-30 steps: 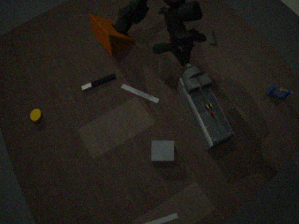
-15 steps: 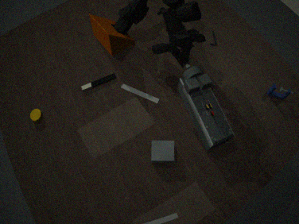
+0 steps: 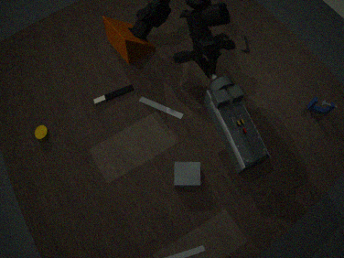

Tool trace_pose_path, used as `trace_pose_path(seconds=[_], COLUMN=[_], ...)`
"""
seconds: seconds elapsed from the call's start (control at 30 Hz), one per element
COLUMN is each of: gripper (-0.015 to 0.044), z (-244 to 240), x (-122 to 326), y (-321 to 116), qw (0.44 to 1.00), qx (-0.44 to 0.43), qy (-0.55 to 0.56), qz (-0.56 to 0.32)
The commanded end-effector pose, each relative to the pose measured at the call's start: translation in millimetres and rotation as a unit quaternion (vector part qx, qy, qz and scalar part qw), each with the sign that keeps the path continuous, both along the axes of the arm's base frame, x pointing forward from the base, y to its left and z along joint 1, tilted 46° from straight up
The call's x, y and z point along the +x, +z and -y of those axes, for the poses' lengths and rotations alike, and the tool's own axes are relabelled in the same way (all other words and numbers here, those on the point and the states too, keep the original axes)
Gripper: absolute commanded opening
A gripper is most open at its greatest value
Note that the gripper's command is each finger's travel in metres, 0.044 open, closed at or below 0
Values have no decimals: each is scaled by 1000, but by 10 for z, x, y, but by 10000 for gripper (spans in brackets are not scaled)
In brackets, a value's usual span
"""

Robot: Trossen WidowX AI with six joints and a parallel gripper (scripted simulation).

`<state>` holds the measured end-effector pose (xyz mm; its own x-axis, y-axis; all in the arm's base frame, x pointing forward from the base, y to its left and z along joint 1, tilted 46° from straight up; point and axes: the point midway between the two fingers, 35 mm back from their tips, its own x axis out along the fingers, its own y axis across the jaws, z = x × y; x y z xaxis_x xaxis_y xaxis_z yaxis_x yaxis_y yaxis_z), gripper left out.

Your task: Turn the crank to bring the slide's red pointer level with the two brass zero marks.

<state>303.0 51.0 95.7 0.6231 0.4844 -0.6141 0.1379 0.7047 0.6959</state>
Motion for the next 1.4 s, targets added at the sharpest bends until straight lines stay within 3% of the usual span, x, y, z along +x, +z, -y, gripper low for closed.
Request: trace_pose_path(seconds=[0.0,1.37], gripper=[0,0], z=[14,-265], x=[-17,-53], y=[-91,-351], qw=[1000,1000], qx=[-5,-4], qy=[-4,-4], qz=[-9,-9])
